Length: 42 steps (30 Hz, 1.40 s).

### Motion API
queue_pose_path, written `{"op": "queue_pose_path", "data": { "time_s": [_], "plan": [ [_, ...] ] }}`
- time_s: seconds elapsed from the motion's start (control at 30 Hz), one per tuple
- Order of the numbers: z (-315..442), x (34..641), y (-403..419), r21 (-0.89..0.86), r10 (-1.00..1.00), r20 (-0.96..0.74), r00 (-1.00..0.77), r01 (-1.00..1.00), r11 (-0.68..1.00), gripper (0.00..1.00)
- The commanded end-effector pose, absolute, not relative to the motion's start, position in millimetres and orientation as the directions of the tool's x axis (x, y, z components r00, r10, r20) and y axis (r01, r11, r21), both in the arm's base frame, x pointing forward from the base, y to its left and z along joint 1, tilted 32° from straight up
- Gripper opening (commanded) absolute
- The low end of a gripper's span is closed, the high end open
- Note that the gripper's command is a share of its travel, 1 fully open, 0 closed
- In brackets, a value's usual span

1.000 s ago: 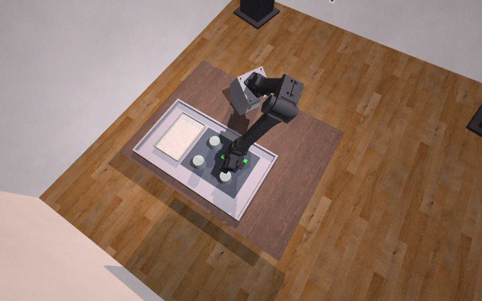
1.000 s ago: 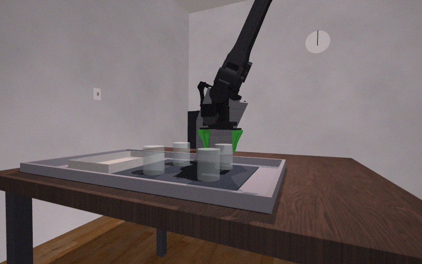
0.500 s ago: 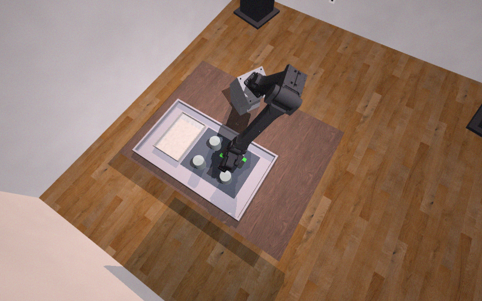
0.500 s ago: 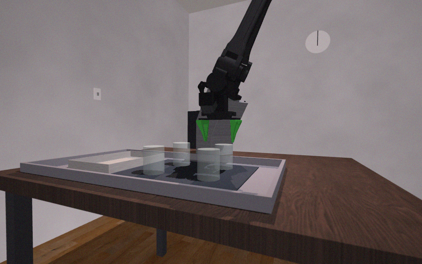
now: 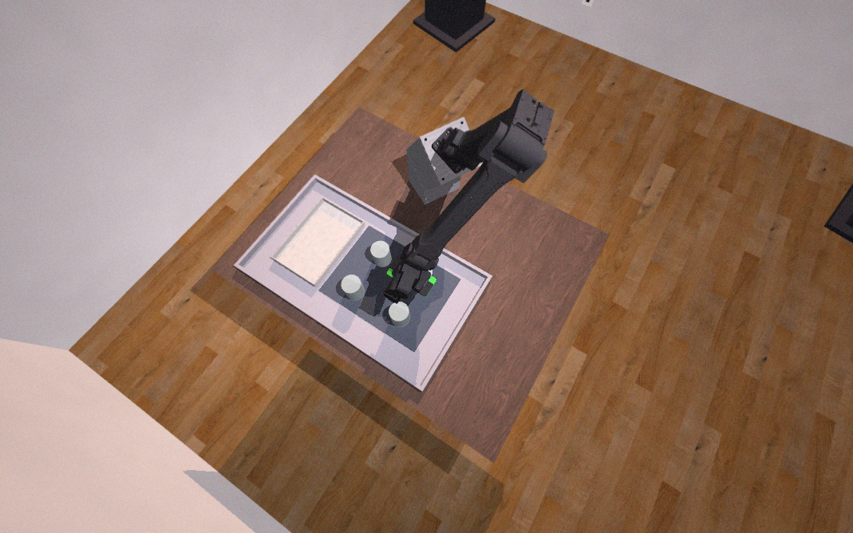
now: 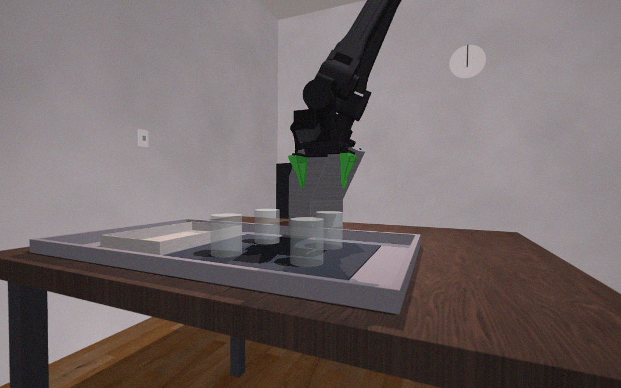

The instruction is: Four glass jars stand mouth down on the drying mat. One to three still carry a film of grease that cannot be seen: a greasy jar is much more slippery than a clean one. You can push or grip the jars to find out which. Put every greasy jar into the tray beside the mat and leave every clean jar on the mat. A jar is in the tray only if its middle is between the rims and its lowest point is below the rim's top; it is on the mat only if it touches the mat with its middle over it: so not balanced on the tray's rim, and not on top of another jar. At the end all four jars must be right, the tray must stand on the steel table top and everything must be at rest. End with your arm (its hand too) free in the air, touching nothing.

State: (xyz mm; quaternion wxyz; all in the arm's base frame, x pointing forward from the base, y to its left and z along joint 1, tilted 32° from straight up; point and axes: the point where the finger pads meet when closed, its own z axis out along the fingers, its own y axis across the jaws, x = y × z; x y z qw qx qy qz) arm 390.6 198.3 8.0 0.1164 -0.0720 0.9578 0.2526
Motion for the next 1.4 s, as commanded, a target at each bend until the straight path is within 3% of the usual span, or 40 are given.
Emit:
{"op": "queue_pose_path", "data": {
  "time_s": [0.0,1.0,1.37],
  "plan": [
    [4.8,386.9,192.8,0.464,-0.082,-0.249,-0.965,-0.193,0.864,1.0],
    [-1.0,379.5,187.5,0.464,-0.082,-0.249,-0.965,-0.193,0.864,1.0],
    [-38.7,372.8,125.3,0.464,-0.082,-0.249,-0.965,-0.193,0.864,1.0]
  ]
}}
